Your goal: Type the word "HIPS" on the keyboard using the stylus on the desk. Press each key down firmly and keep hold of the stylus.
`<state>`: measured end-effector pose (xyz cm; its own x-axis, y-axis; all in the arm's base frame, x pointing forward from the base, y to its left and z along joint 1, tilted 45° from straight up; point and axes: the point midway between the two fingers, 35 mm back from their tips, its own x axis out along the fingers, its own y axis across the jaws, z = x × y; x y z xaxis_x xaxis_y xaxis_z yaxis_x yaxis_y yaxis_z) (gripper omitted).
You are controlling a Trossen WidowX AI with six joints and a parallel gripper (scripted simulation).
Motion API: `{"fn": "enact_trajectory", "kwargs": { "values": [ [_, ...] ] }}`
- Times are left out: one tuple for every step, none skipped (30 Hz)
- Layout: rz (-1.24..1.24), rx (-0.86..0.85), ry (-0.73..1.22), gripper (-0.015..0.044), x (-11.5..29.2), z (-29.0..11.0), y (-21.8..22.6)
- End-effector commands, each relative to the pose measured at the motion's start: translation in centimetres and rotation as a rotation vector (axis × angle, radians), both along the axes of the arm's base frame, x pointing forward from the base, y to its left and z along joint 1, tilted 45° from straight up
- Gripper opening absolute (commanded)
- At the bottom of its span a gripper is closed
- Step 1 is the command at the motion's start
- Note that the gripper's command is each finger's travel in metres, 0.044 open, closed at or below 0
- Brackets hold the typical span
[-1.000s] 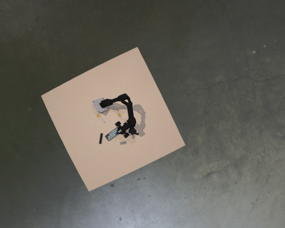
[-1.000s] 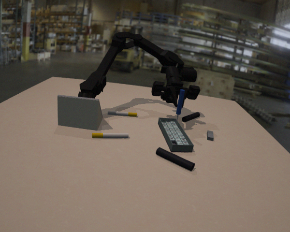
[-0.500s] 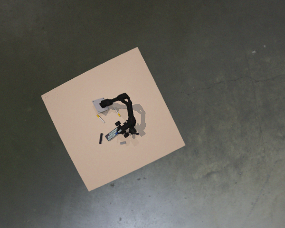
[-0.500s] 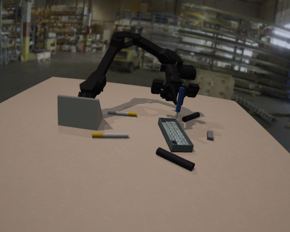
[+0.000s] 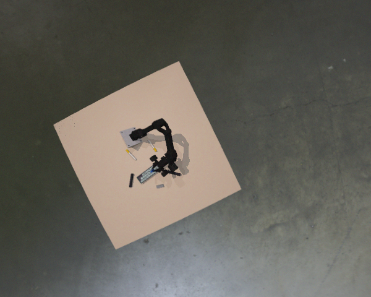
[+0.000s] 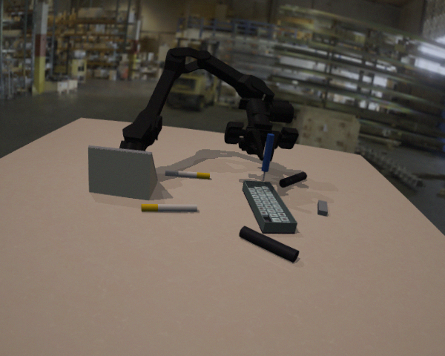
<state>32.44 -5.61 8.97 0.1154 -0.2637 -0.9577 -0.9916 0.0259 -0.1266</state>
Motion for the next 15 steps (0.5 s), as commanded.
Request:
{"fn": "enact_trajectory", "kwargs": {
  "values": [
    [0.003, -0.001, 0.007, 0.0, -0.13, -0.85, 0.89],
    [0.003, -0.001, 0.007, 0.0, -0.13, -0.85, 0.89],
    [0.003, -0.001, 0.007, 0.0, -0.13, -0.85, 0.89],
    [0.003, -0.001, 0.007, 0.0, -0.13, -0.85, 0.89],
    [0.003, -0.001, 0.007, 0.0, -0.13, -0.85, 0.89],
    [0.003, -0.001, 0.007, 0.0, -0.13, -0.85, 0.89],
    [0.003, -0.001, 0.007, 0.0026, -0.1, -0.97, 0.97],
    [0.003, -0.001, 0.007, 0.0053, -0.08, -1.06, 1.03],
    [0.003, -0.001, 0.007, 0.0079, -0.07, -1.08, 1.05],
    [0.003, -0.001, 0.007, 0.0081, -0.07, -1.11, 1.08],
    [0.003, -0.001, 0.007, 0.0081, -0.06, -1.15, 1.12],
    [0.003, -0.001, 0.007, 0.0081, -0.05, -1.2, 1.17],
    [0.003, -0.001, 0.007, 0.0081, -0.06, -1.19, 1.15],
    [0.003, -0.001, 0.007, 0.0081, -0.06, -1.16, 1.12],
    [0.003, -0.001, 0.007, 0.0081, -0.06, -1.16, 1.12]
  ]
}}
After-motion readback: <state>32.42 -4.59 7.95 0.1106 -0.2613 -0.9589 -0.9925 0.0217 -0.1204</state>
